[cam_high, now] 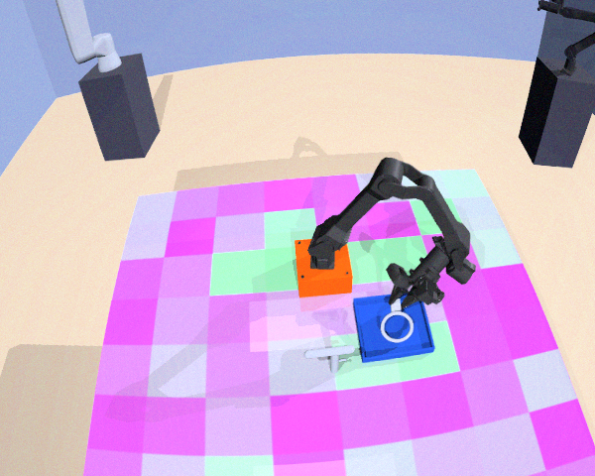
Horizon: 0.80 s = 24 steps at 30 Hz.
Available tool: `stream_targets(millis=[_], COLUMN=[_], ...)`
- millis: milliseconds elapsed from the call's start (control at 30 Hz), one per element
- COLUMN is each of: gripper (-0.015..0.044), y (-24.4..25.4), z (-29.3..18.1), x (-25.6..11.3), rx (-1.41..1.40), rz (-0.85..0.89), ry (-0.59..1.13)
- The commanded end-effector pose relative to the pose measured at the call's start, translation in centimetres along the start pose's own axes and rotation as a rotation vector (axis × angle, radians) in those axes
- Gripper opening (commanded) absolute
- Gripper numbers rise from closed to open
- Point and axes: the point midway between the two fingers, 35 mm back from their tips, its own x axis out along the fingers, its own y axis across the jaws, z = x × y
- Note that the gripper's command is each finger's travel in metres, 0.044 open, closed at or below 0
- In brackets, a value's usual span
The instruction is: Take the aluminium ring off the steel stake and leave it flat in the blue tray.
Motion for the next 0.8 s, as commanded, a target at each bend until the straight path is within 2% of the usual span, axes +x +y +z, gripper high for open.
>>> stream_targets(millis=[0,167,367,767], gripper=[0.0315,0.0440,0.0440,0.0440], y=[0.0,-0.6,-6.1,-5.9], z=[0.0,0.2,1.5,1.6], x=[0.0,-0.9,-7.5,-7.3], rx=[-0.001,-0.001,0.000,-0.004], rz=[-0.002,-0.001,0.001,0.003], ry=[0.000,0.000,0.001,-0.004])
